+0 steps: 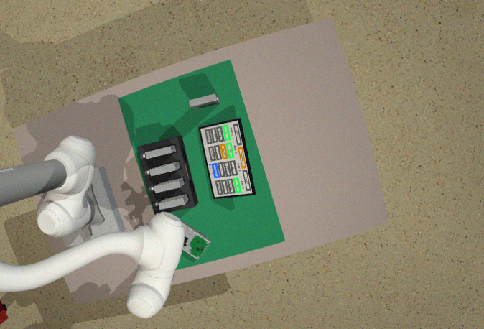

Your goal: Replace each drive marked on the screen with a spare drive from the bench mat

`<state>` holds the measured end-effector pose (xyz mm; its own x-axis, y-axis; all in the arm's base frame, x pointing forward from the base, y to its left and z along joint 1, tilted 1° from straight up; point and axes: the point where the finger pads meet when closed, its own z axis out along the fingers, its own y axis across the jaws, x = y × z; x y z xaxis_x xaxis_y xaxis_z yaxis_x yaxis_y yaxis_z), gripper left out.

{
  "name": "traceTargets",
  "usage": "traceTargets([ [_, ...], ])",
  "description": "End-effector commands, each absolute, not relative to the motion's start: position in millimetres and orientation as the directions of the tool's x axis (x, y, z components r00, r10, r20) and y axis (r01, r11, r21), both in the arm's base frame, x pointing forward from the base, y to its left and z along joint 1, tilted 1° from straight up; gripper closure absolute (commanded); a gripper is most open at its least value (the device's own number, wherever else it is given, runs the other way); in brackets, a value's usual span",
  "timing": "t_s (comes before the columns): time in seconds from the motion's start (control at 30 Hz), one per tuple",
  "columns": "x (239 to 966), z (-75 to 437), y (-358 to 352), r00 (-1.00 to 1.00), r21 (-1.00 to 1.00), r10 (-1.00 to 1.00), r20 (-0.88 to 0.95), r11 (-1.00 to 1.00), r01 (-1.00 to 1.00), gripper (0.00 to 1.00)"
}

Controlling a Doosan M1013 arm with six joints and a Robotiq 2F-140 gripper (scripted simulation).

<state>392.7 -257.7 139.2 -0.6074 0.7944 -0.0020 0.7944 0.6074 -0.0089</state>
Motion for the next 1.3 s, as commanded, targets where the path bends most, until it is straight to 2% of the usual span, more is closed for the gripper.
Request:
traceTargets([
  [0.0, 392.9, 126.1, -258.1, -0.607, -0.009, 0.794, -0.003, 0.607, 0.794, 0.11],
  [0.77, 392.4, 26.1, -259.0, -0.607, -0.009, 0.794, -0.003, 0.607, 0.794, 0.11],
  [1.27, 392.3, 1.6, -259.2, -0.607, -0.009, 0.794, -0.003, 0.607, 0.794, 0.11],
])
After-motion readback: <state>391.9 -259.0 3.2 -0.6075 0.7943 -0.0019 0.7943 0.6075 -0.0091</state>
